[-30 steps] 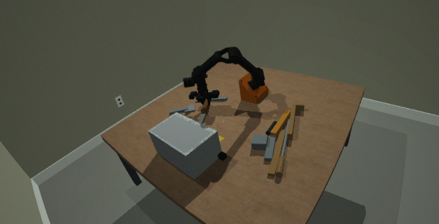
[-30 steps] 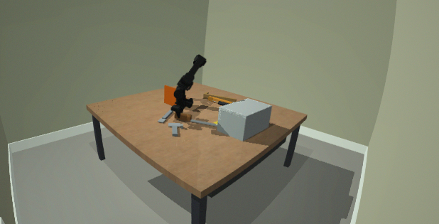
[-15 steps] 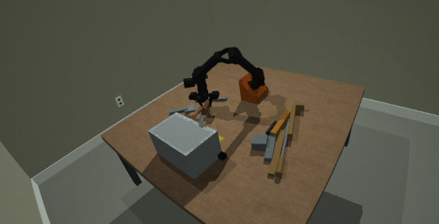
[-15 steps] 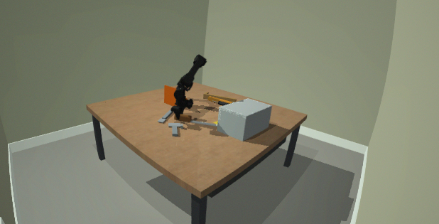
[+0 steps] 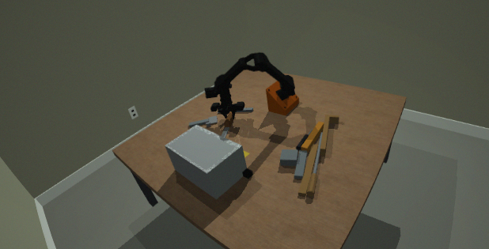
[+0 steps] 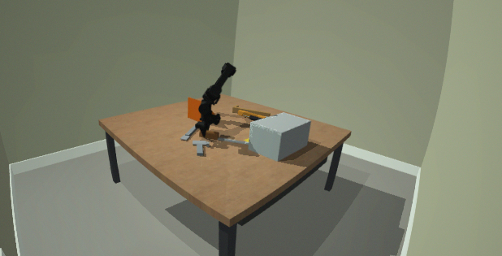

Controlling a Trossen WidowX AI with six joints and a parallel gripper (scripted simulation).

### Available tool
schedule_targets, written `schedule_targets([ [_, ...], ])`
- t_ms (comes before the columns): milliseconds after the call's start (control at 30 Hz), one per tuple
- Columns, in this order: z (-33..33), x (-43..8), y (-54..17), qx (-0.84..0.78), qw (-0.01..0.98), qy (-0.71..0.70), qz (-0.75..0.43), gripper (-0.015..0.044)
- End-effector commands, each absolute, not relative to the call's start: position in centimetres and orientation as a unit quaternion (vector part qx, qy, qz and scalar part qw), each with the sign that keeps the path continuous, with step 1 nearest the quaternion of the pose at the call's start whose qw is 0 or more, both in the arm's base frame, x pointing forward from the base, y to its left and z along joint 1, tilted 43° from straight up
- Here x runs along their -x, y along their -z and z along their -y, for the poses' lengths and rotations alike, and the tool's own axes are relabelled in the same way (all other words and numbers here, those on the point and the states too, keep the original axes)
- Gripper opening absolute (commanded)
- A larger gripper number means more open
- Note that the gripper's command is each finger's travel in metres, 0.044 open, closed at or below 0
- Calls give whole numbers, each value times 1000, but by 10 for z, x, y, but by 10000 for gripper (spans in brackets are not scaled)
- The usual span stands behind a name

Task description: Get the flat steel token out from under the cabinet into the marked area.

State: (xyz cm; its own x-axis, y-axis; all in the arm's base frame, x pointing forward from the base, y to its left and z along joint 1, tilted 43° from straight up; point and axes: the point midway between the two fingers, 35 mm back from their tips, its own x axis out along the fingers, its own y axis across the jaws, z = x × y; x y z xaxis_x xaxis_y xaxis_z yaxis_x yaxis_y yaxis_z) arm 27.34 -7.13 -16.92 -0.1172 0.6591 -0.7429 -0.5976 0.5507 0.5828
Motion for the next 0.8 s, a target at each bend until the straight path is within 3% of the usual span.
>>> schedule_targets([
  [0,72,-274,169,-26,664,-473,-578,145],
  [200,72,-274,169,-26,664,-473,-578,105],
  [333,72,-274,169,-26,664,-473,-578,0],
  [767,62,-288,163,-30,664,-472,-579,0],
])
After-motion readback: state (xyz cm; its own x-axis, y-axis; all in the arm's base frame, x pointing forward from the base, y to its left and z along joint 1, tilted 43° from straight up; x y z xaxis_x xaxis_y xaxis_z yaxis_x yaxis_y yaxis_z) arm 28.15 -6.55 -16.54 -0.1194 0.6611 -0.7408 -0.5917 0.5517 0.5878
